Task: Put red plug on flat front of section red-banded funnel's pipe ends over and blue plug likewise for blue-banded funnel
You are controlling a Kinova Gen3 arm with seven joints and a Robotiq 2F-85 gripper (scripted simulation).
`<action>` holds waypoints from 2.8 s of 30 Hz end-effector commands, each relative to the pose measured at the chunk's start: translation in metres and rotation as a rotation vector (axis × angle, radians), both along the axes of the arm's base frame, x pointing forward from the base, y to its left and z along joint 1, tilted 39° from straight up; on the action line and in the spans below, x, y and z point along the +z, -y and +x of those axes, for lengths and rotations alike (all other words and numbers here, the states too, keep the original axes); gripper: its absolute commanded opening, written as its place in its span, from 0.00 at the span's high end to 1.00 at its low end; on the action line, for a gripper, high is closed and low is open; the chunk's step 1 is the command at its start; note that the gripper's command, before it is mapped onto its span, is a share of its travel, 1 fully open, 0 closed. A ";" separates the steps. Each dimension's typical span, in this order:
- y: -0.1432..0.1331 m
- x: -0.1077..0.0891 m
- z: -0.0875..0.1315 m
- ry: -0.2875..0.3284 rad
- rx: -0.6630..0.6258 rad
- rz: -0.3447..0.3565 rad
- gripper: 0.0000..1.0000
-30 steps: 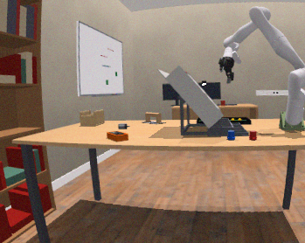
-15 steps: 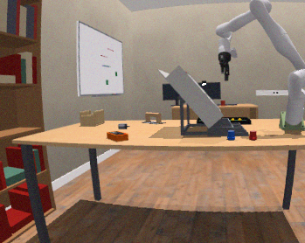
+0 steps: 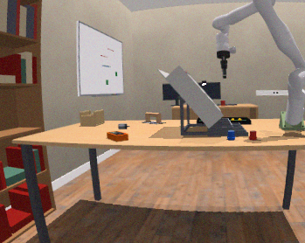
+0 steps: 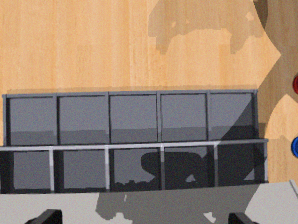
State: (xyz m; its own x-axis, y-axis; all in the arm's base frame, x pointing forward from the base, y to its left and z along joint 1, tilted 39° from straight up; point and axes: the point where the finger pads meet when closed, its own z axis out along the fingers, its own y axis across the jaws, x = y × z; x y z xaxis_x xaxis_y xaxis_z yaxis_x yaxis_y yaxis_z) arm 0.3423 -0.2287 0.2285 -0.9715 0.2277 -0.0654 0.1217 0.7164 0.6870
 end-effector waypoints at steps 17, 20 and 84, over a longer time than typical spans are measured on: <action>-0.002 -0.004 -0.002 0.329 0.397 -0.186 0.00; -0.002 -0.004 -0.002 0.329 0.397 -0.186 0.00; -0.003 -0.003 -0.001 0.326 0.394 -0.188 0.00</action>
